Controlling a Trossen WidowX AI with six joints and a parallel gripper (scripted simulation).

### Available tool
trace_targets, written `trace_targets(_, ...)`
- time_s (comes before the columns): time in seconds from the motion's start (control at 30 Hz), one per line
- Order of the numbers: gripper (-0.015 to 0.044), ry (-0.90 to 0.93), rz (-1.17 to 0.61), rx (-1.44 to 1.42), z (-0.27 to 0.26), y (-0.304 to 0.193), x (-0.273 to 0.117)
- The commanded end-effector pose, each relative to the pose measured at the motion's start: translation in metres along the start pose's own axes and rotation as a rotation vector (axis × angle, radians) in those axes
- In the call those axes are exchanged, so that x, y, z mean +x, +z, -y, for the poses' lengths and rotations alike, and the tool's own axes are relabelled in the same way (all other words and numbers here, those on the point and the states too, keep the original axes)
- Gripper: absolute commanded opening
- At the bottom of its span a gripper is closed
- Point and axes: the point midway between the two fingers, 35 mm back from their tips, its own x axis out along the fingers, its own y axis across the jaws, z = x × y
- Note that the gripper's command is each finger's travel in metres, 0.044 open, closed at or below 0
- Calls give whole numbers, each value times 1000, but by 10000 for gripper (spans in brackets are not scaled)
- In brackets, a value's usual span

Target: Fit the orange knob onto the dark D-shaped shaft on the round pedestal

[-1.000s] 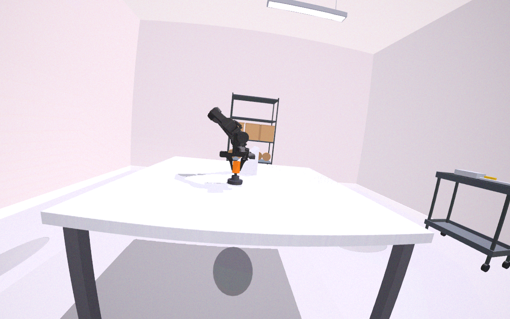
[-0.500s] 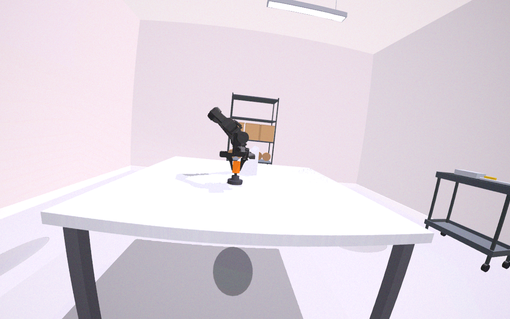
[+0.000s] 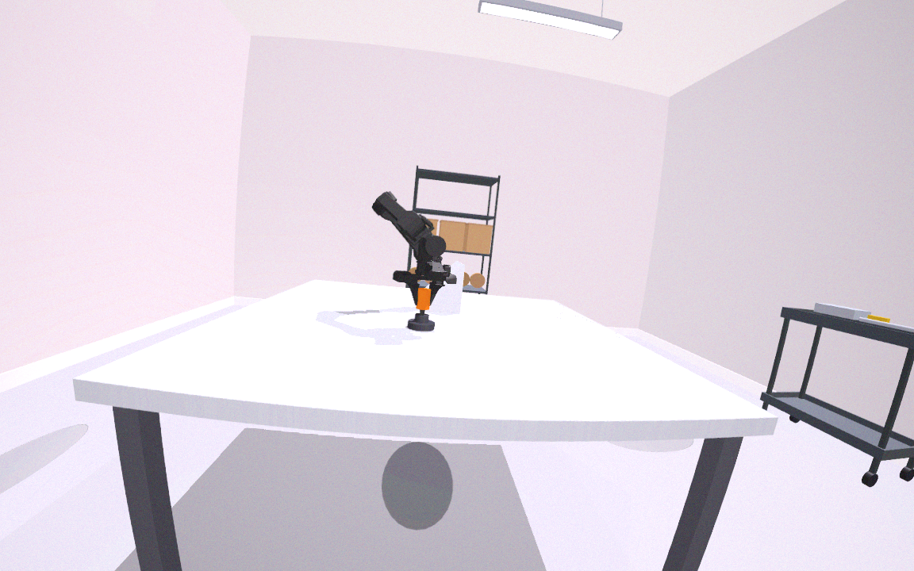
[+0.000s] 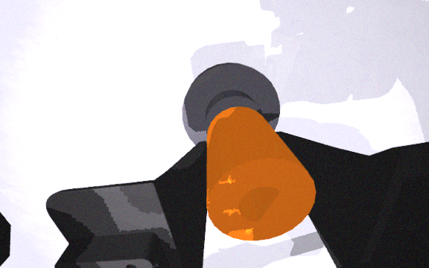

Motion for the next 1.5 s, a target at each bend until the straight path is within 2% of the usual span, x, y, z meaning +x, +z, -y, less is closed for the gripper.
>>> trace_targets(0.0, 0, -2, 2, -8, 0, 0, 1)
trace_targets(0.53, 0, -2, 2, -8, 1, 1, -3)
trace_targets(0.8, 0, -2, 2, -215, 1, 1, -2)
trace_targets(1.47, 0, -2, 2, -218, 0, 1, 1)
